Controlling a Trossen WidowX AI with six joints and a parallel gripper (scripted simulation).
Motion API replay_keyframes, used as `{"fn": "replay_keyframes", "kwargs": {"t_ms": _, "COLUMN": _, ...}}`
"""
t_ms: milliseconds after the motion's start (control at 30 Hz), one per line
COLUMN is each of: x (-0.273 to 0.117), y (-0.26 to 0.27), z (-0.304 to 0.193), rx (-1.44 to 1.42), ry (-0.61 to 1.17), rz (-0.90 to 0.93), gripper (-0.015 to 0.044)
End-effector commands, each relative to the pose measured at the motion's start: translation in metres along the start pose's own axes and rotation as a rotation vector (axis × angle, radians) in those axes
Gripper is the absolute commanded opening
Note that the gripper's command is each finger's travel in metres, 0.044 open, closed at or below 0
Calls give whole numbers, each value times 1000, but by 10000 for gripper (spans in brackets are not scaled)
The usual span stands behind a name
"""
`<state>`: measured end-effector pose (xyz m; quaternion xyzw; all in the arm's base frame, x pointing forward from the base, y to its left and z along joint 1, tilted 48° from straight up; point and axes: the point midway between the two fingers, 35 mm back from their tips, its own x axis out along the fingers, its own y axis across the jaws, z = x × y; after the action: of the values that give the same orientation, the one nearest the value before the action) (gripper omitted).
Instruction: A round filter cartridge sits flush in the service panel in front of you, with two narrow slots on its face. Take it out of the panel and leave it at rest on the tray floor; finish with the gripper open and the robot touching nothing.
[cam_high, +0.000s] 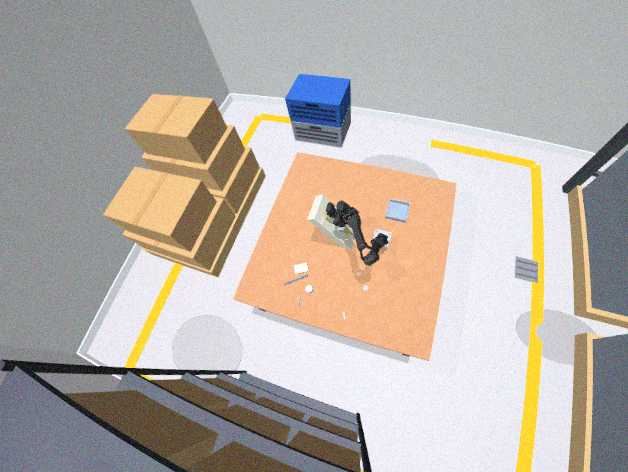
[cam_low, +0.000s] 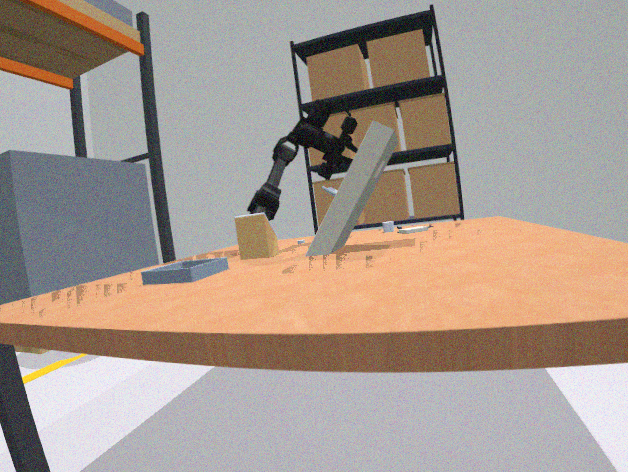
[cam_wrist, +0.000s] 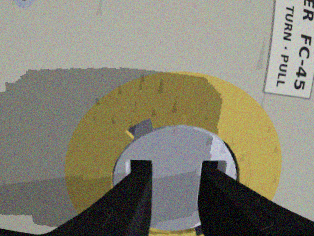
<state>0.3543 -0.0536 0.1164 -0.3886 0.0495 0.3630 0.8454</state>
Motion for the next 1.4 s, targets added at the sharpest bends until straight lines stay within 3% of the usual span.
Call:
{"fn": "replay_keyframes", "kwargs": {"t_ms": 0, "x": 5, "y": 0, "z": 1, "rx": 130, "ry": 6, "rz": 6, "gripper": 0}}
{"fn": "replay_keyframes", "kwargs": {"t_ms": 1000, "x": 5, "y": -1, "z": 1, "rx": 1170, "ry": 9, "rz": 3, "gripper": 0}}
{"fn": "replay_keyframes", "kwargs": {"t_ms": 1367, "x": -22, "y": 0, "z": -4, "rx": 1100, "ry": 26, "rz": 11, "gripper": 0}}
